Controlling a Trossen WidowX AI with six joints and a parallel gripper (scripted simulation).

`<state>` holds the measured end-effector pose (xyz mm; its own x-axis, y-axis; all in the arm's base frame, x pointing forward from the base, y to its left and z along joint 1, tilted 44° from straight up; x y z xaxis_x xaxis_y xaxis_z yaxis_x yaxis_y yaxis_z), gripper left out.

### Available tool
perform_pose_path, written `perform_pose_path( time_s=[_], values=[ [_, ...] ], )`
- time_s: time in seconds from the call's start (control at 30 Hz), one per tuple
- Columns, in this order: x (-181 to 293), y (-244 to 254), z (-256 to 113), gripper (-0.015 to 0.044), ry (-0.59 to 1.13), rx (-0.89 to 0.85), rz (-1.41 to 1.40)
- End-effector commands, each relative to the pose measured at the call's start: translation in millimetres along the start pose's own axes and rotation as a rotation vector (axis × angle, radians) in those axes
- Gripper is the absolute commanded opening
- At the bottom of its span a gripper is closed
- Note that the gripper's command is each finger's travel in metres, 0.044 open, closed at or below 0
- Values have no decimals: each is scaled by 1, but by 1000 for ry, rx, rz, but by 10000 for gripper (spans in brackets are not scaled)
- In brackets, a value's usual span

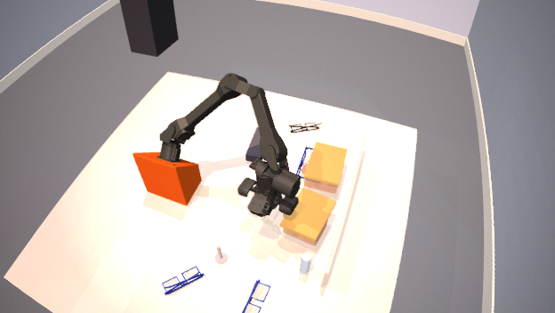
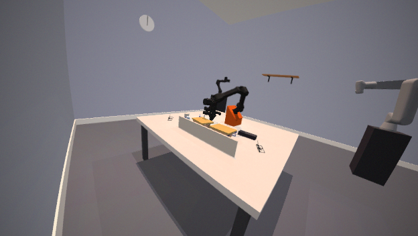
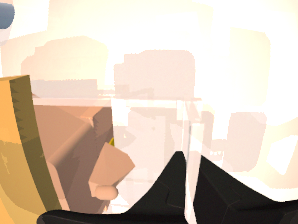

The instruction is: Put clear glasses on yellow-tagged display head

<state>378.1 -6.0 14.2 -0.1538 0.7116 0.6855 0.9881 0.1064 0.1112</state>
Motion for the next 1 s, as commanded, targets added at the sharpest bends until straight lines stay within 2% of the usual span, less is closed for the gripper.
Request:
perform_pose_path(
  time_s=[0.0,0.97],
  values=[
    [-1,7,0,0,5,-2,3],
    [-7,32,3,0,5,-3,2]
  ],
)
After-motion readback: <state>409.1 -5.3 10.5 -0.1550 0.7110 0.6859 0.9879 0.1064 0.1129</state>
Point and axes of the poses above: the point midway between the two fingers, 35 mm back from their tips, its own z axis out along the fingers, its own y axis across the jaws, x = y × z, the point moved 8 cm from there along -z, back along the fingers, and after that the axes turned 13 degrees about -z, right-handed, at the moved point
